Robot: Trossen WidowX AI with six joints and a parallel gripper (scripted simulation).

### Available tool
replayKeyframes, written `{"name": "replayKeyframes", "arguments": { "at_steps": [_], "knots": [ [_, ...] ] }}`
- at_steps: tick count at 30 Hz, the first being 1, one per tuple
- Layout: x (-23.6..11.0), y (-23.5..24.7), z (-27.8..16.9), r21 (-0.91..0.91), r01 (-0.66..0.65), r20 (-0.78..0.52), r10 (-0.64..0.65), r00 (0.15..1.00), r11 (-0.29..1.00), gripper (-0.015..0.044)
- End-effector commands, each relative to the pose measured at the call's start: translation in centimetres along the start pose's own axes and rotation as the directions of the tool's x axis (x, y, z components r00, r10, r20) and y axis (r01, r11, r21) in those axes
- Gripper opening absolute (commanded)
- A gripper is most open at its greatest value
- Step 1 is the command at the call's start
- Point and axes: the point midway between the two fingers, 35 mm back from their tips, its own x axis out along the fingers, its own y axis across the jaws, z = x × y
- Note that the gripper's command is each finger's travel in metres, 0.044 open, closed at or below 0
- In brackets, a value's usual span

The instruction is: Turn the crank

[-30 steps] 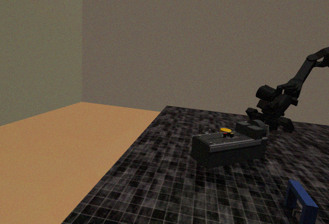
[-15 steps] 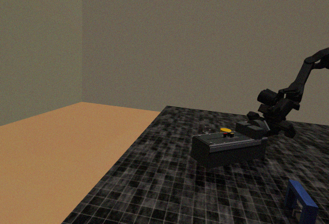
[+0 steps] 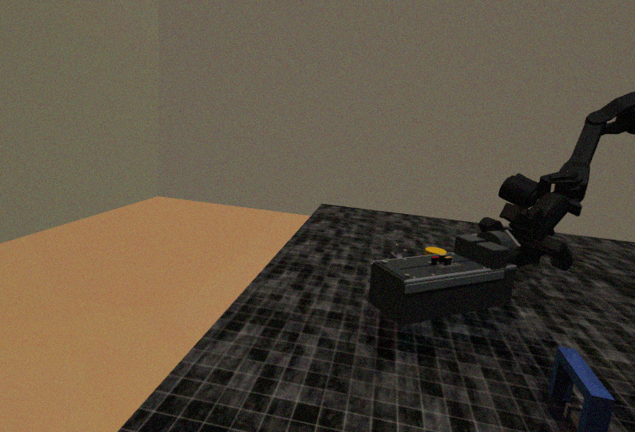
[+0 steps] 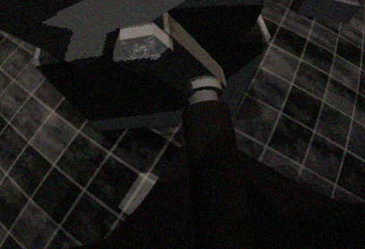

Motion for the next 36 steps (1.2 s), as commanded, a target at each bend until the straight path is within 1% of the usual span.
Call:
{"name": "replayKeyframes", "arguments": {
  "at_steps": [1,36],
  "knots": [
    [0.38,0.78,-0.37,-0.004,-0.019,-0.011,0.019,1.0,1.0,0.0],
    [0.5,1.43,-0.49,-0.004,-0.019,-0.011,0.019,1.0,1.0,0.0]
  ]
}}
